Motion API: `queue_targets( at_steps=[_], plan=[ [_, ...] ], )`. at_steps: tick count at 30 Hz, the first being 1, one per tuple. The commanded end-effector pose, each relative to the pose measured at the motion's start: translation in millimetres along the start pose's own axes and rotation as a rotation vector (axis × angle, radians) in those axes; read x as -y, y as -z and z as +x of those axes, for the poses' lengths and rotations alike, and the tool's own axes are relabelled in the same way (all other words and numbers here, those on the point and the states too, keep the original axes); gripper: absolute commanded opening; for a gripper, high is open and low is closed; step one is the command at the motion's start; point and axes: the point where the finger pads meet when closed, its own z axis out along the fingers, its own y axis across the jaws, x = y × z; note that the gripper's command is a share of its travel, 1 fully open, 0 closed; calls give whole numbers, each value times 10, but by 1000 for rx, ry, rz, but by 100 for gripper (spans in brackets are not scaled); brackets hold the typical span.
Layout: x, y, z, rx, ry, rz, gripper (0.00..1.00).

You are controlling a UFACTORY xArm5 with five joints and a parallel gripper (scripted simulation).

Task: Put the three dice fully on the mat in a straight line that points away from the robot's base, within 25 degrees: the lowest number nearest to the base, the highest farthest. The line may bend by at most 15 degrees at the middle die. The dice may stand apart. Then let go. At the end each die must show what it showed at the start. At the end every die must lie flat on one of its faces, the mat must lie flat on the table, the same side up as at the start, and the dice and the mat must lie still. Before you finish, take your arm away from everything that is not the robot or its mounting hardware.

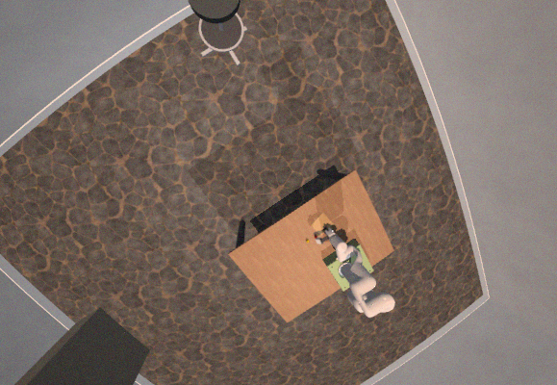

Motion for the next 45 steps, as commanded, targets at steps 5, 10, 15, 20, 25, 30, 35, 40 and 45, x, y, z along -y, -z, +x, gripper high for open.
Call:
queue_targets(
  at_steps=[5,10,15,20,25,30,35,40,45],
  plan=[
    [-11,7,0,0,0,-3,15],
    [-11,7,0,0,0,-3,15],
    [-11,7,0,0,0,-3,15],
    [-11,2,0,0,0,-3,15],
    [-11,-5,0,0,0,-3,15],
    [-11,-21,-1,0,0,-3,15],
    [-11,-33,-2,0,0,-3,15],
    [-11,-36,-2,0,0,-3,15],
    [-11,-36,-2,0,0,-3,15]
  ],
)
